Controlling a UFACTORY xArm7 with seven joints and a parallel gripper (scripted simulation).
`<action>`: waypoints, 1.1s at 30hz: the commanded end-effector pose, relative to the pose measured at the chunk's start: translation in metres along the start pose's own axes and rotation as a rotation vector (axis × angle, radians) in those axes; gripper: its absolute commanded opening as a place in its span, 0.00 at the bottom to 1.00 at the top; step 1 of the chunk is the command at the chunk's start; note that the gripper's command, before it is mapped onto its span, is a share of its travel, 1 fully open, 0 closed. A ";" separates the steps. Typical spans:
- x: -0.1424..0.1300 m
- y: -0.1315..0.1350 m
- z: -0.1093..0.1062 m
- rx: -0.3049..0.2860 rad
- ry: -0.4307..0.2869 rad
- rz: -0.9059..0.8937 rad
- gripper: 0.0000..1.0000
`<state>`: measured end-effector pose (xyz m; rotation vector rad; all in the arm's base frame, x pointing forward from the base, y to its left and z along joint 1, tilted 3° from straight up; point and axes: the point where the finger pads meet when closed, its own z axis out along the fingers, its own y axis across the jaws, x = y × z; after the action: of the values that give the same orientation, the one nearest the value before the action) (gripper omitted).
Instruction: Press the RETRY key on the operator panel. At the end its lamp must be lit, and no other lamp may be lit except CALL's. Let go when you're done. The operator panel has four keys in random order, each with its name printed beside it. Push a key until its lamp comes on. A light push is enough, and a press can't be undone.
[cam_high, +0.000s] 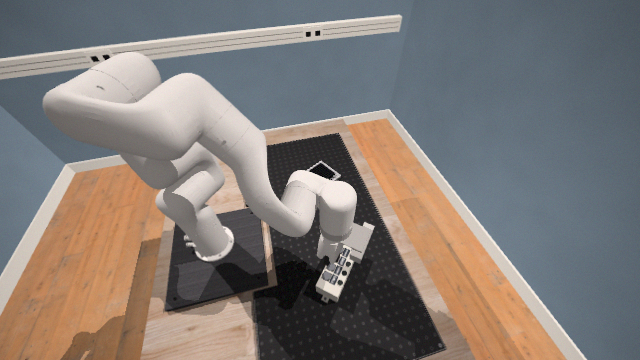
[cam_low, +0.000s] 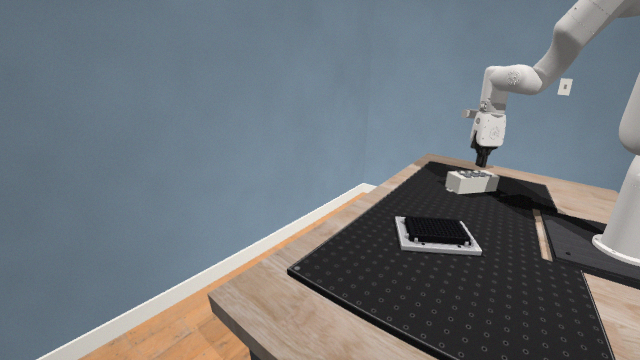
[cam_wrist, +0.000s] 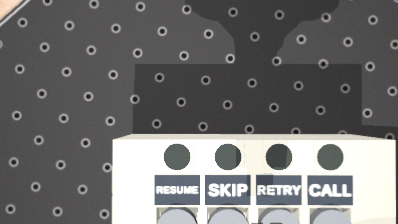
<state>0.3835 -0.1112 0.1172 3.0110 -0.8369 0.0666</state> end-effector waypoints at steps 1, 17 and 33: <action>0.002 0.000 -0.002 0.001 0.005 0.000 0.00; -0.001 0.013 -0.028 0.001 0.005 0.000 0.00; -0.001 0.015 -0.030 0.001 0.005 0.000 0.00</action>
<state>0.3720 -0.1216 0.1468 3.0112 -0.8368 0.0659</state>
